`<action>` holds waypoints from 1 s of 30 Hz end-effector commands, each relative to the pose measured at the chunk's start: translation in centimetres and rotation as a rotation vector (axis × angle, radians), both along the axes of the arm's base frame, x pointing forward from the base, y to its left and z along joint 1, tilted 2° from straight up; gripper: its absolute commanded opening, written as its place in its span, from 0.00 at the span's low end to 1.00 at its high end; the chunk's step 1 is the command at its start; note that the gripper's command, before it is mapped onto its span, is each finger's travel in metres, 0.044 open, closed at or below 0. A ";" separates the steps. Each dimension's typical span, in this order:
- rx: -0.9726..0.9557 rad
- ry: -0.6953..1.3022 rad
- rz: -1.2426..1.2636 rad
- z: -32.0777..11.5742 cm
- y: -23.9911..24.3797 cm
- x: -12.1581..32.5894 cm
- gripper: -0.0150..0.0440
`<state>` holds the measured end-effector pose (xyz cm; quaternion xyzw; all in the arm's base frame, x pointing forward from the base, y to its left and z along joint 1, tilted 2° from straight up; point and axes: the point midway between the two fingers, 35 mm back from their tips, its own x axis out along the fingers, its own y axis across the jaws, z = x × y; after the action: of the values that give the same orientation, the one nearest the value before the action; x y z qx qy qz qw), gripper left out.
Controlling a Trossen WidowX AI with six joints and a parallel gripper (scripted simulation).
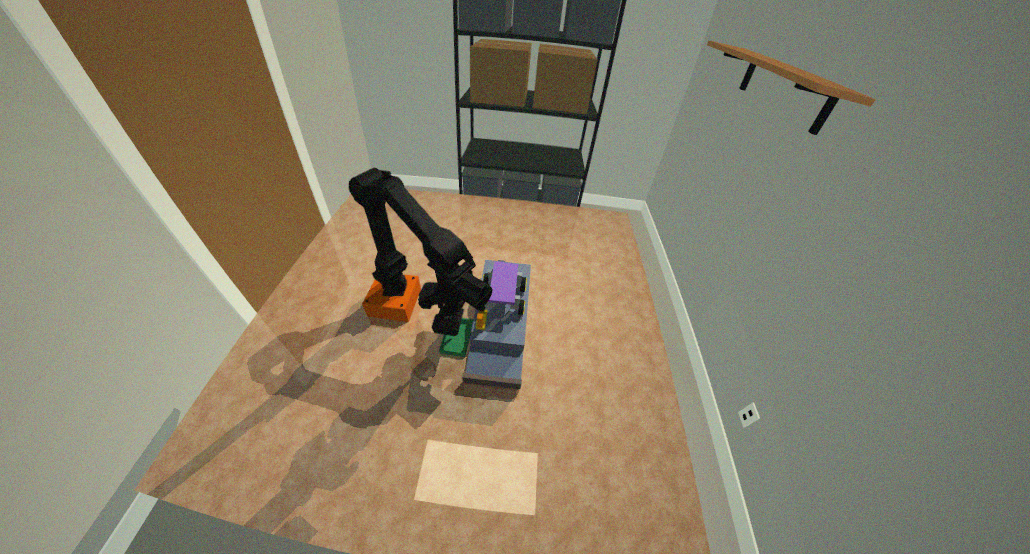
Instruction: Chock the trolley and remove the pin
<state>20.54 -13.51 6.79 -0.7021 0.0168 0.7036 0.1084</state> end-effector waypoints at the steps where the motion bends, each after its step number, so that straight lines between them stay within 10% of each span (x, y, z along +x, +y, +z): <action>1: 0.045 -0.005 0.002 -1.3 0.6 0.0 0.25; 18: 0.048 -0.006 0.002 -4.8 2.5 0.1 0.25; 25: 0.047 -0.006 0.002 -4.8 2.1 0.0 0.57; 30: 0.047 -0.006 0.002 -4.9 1.8 -0.1 0.58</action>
<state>20.50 -11.49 1.98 -0.7005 0.0004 0.7028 0.1241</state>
